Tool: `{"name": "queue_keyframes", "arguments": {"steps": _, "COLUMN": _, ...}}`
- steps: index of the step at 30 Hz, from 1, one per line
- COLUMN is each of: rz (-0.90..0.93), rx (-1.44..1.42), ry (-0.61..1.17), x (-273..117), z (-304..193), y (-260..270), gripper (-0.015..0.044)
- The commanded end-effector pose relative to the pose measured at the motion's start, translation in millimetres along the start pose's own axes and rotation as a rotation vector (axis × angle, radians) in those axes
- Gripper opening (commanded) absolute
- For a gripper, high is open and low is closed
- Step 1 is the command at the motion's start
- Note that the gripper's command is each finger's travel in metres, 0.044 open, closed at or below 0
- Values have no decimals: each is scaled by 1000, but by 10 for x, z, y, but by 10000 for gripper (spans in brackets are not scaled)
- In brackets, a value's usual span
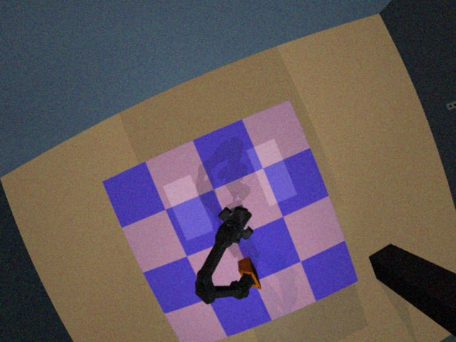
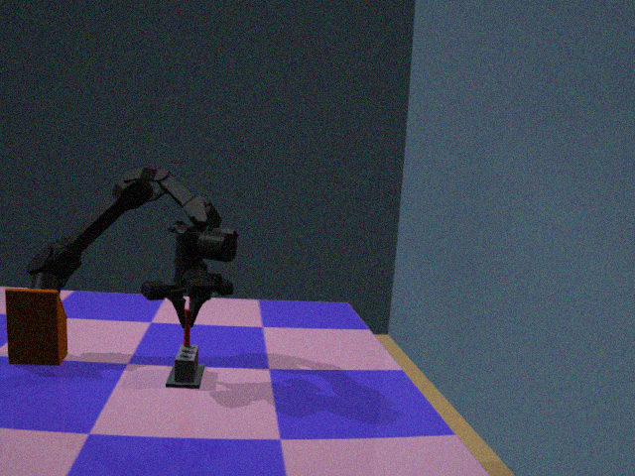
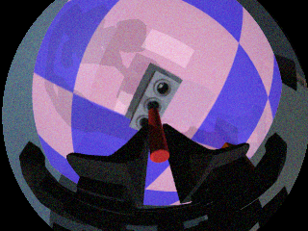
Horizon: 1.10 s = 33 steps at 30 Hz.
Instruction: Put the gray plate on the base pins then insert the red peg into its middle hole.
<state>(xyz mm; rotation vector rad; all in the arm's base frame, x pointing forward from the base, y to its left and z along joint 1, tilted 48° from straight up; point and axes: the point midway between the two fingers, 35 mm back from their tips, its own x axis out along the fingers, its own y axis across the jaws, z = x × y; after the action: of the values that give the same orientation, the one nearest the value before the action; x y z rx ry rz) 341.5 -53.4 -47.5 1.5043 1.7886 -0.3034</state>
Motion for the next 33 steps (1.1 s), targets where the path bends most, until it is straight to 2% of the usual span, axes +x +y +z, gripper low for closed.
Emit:
{"name": "queue_keyframes", "arguments": {"steps": 1, "rz": -2, "rx": -11, "ry": -5, "x": -10, "z": 26, "y": 13, "gripper": 0}}
{"name": "queue_keyframes", "arguments": {"steps": 33, "rz": -2, "rx": -11, "ry": -5, "x": -9, "z": 26, "y": 8, "gripper": 0}}
